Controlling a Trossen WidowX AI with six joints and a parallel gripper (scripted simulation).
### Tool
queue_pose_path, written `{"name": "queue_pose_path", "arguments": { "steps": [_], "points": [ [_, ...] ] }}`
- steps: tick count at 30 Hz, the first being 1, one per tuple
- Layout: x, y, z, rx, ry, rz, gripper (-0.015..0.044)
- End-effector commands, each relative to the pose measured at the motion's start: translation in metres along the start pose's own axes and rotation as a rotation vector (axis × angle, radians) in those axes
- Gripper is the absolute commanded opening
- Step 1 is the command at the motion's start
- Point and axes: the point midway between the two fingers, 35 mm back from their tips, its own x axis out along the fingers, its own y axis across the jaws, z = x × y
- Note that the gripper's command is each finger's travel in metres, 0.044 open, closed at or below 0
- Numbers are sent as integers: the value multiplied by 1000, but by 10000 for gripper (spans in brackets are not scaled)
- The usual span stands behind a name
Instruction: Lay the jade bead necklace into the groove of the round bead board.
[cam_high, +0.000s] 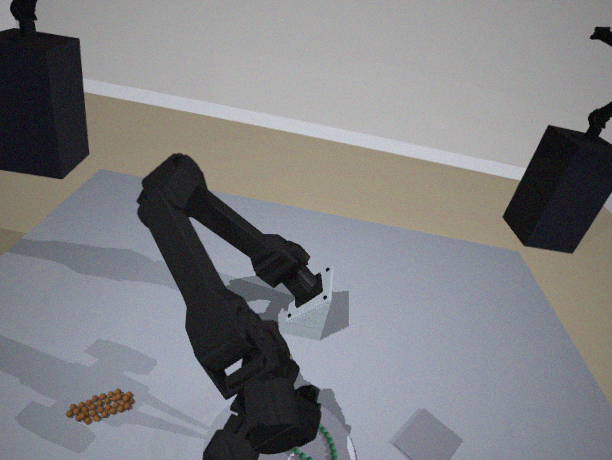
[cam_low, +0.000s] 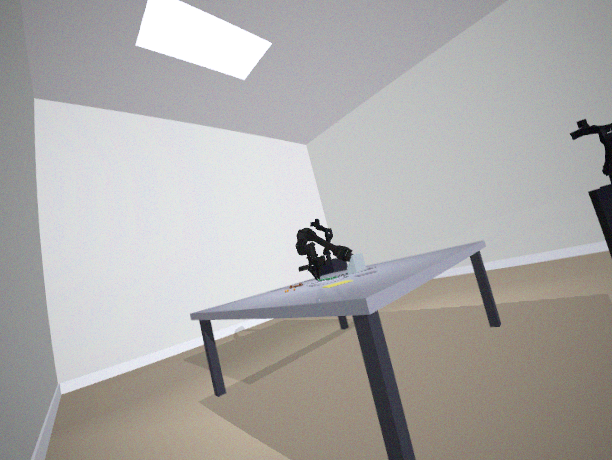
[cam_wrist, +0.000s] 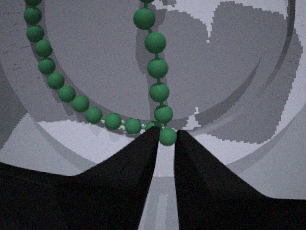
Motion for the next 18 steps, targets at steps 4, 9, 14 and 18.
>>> {"name": "queue_pose_path", "arguments": {
  "steps": [4,9,14,18],
  "points": [
    [4,-2,-1,-1,1,-6,0],
    [3,-2,-1,4,-2,-4,79],
    [3,-2,-1,4,-2,-4,210],
    [3,-2,-1,4,-2,-4,315]
  ]
}}
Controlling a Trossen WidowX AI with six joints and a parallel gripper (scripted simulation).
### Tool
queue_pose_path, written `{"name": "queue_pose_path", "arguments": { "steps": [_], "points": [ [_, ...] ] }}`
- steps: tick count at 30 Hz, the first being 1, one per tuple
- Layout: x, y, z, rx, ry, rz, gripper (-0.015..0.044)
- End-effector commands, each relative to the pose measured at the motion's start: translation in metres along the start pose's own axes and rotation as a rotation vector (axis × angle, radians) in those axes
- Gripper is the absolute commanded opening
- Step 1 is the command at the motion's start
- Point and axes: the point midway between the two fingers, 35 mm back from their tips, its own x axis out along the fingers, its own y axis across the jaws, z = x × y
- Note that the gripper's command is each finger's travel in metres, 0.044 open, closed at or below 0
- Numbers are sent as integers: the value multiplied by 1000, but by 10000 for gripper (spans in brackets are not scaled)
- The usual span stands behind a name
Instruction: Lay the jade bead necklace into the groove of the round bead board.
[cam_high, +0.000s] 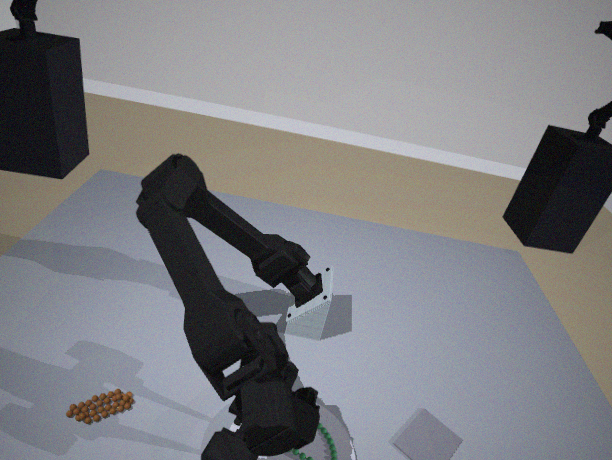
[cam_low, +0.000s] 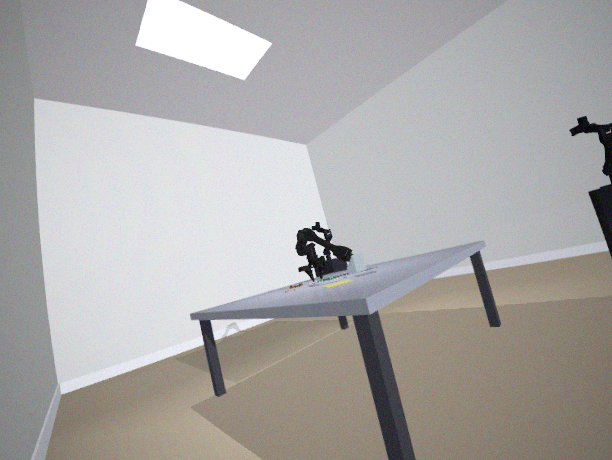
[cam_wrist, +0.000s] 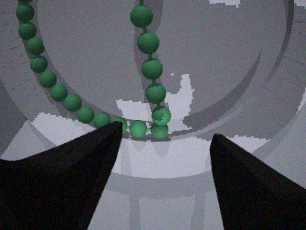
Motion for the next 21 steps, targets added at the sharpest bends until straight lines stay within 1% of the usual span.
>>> {"name": "queue_pose_path", "arguments": {
  "steps": [1,5,21],
  "points": [
    [-1,0,0,0,0,0,341],
    [-1,1,0,-5,3,3,440],
    [-4,1,0,-5,2,-1,440]
  ]
}}
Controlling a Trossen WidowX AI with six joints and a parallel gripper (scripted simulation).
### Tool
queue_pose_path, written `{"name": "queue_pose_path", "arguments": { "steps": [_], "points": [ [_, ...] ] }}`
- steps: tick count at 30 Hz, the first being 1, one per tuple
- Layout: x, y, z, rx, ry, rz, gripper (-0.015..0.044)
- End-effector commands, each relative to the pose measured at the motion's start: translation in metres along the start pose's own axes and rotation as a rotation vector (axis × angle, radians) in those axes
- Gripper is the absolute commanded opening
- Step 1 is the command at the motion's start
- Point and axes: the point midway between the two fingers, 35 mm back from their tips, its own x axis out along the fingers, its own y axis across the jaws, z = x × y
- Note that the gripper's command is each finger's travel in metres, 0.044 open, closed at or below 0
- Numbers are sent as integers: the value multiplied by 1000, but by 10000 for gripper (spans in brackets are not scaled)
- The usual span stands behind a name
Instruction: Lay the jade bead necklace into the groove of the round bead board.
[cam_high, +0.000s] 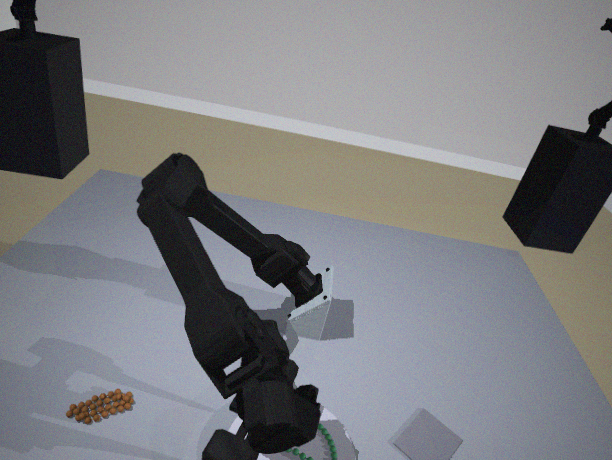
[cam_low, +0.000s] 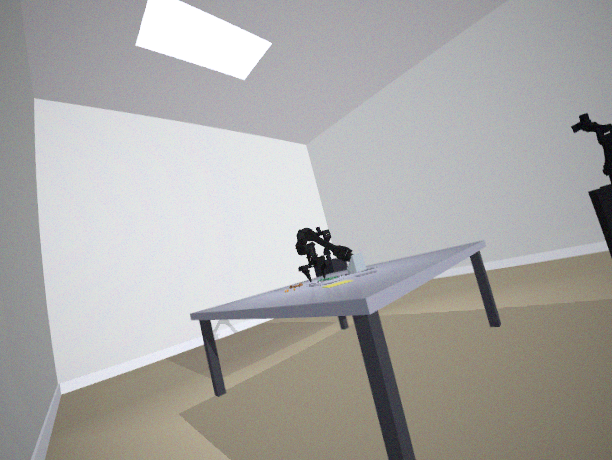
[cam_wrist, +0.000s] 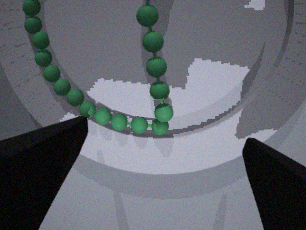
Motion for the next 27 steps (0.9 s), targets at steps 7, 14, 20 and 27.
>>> {"name": "queue_pose_path", "arguments": {
  "steps": [7,14,20,27],
  "points": [
    [-1,0,0,4,0,-2,440],
    [-5,0,2,-13,-1,-2,387],
    [-34,4,12,-125,-2,-2,230],
    [-27,2,12,-116,-5,-8,120]
  ]
}}
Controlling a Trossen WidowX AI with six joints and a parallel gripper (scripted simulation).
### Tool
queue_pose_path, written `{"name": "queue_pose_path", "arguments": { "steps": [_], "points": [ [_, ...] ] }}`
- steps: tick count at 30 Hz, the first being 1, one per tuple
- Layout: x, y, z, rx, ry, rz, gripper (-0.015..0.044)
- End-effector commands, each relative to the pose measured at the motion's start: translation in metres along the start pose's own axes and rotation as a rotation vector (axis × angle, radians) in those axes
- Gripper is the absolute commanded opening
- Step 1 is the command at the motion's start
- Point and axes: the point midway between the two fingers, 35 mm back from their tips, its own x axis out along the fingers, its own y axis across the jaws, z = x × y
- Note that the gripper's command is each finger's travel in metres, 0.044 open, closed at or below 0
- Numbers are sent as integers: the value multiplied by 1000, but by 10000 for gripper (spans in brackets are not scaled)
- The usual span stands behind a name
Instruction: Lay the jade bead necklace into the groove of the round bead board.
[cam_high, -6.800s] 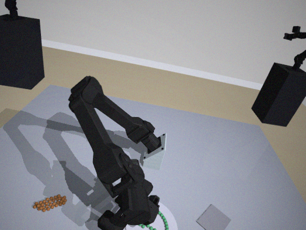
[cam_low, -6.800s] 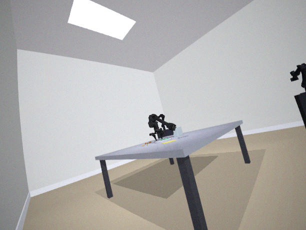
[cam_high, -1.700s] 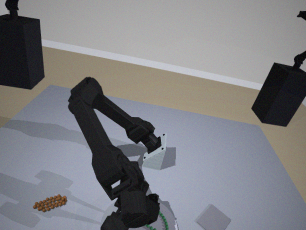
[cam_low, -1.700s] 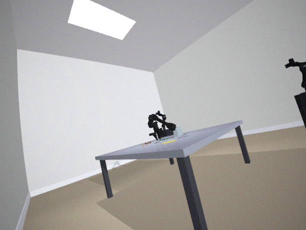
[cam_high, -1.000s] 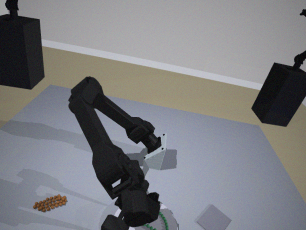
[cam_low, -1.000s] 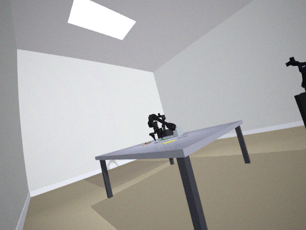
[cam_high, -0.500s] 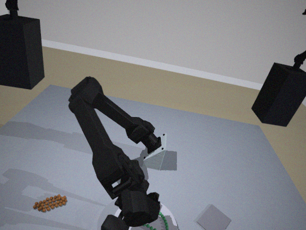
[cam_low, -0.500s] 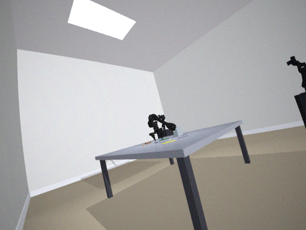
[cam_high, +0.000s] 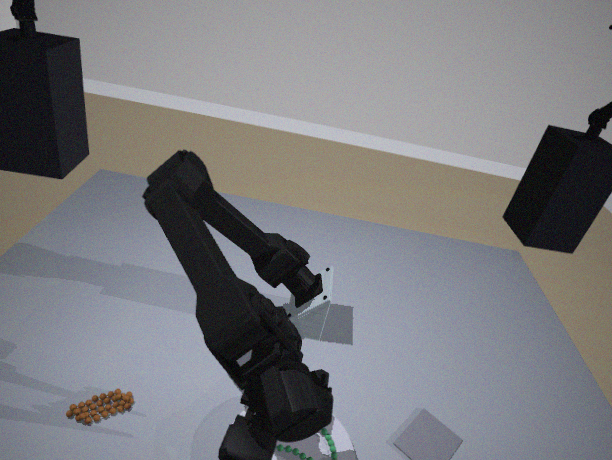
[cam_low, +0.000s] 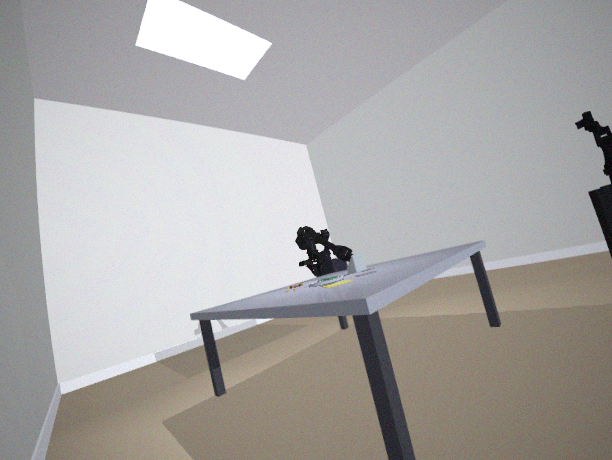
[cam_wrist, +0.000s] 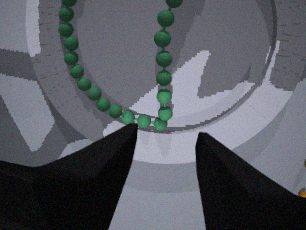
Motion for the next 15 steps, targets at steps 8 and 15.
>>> {"name": "queue_pose_path", "arguments": {
  "steps": [8,15],
  "points": [
    [7,0,1,-4,1,-1,120],
    [18,1,0,-7,2,1,120]
  ]
}}
